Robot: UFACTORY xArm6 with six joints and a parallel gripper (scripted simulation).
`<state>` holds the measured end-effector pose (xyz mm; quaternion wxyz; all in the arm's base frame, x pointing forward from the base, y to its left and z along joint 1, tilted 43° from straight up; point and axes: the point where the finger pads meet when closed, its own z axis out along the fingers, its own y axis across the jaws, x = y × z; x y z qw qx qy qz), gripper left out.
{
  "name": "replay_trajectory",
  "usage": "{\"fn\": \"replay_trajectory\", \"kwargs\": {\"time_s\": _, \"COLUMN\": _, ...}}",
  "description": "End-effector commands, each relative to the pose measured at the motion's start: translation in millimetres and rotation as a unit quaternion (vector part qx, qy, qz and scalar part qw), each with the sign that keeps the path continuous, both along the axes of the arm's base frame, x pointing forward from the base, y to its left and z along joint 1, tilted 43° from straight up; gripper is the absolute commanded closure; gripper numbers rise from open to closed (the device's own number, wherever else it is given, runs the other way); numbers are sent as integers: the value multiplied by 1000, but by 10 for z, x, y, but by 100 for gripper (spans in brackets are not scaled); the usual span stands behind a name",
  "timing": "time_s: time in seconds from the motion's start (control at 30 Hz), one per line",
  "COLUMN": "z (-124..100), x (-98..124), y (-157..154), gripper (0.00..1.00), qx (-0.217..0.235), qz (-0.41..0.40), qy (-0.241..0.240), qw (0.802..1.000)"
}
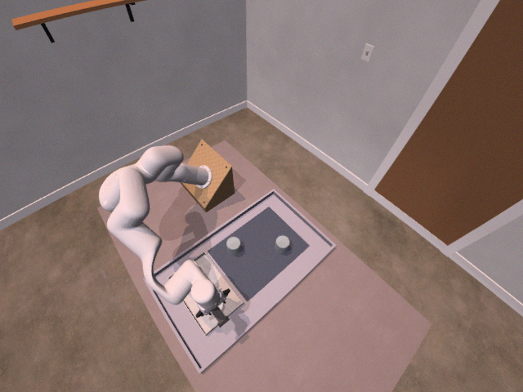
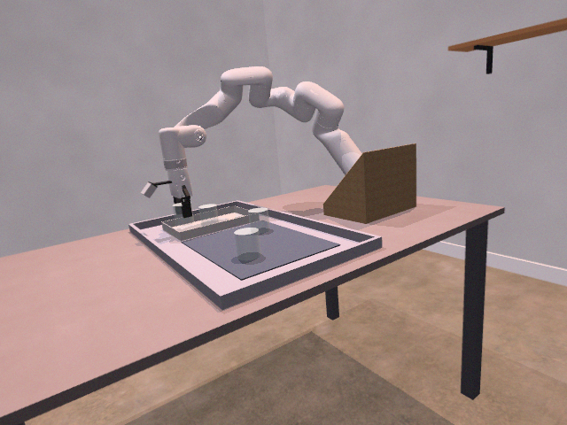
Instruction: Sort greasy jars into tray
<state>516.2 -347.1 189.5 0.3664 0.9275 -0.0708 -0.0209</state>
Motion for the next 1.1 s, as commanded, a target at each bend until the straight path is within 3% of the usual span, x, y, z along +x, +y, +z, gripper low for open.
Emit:
{"fn": "replay_trajectory", "kwargs": {"time_s": 0.0, "z": -26, "x": 5, "y": -32, "gripper": 100, "qx": 0, "qz": 1, "qy": -1, "qw": 1000}}
{"fn": "replay_trajectory", "kwargs": {"time_s": 0.7, "z": -151, "x": -10, "y": -148, "gripper": 100, "qx": 0, "qz": 1, "qy": -1, "qw": 1000}}
{"fn": "replay_trajectory", "kwargs": {"time_s": 0.73, "z": -151, "x": -10, "y": -148, "gripper": 0, "qx": 0, "qz": 1, "qy": -1, "qw": 1000}}
{"fn": "replay_trajectory", "kwargs": {"time_s": 1.07, "z": -151, "x": -10, "y": -148, "gripper": 0, "qx": 0, "qz": 1, "qy": -1, "qw": 1000}}
